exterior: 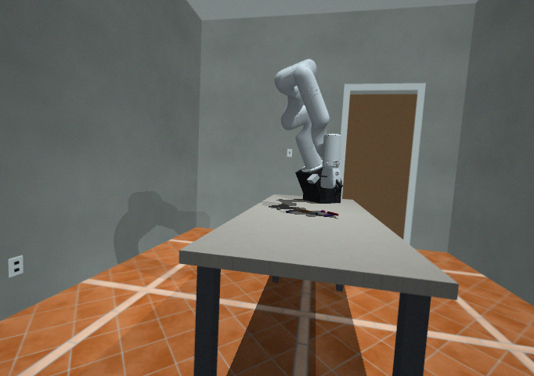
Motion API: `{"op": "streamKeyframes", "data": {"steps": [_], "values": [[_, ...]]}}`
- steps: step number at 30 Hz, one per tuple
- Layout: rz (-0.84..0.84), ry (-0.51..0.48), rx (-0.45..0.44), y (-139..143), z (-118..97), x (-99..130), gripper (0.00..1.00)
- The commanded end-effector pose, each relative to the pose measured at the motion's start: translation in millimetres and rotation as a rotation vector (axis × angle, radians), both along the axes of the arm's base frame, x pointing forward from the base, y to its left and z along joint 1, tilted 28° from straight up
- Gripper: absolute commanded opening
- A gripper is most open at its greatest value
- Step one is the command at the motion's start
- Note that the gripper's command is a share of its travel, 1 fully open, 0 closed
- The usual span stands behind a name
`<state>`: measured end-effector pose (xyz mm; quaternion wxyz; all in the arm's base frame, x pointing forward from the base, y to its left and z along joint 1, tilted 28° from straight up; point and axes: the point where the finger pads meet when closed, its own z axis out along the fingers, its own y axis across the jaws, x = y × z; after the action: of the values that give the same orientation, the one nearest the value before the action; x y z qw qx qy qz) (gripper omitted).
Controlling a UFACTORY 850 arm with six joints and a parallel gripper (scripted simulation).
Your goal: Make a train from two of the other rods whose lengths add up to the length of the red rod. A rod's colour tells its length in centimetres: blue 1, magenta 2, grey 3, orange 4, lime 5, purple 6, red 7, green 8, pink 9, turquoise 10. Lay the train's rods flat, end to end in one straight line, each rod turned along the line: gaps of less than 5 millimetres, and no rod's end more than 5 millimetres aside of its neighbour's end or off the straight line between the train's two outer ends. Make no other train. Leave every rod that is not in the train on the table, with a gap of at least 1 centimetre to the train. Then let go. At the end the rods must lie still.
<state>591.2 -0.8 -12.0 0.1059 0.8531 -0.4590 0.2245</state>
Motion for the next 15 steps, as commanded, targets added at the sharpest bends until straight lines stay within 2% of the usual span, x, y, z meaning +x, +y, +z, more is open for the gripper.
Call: {"op": "streamKeyframes", "data": {"steps": [1, 10, 11, 15], "values": [[0.102, 0.077, -0.042, 2.8, -1.5, 2.3, 1.00], [0.128, 0.089, -0.050, 3.4, -2.0, 2.7, 1.00], [0.128, 0.089, -0.050, 3.4, -2.0, 2.7, 0.24], [0.128, 0.089, -0.050, 3.4, -2.0, 2.7, 0.24]]}}
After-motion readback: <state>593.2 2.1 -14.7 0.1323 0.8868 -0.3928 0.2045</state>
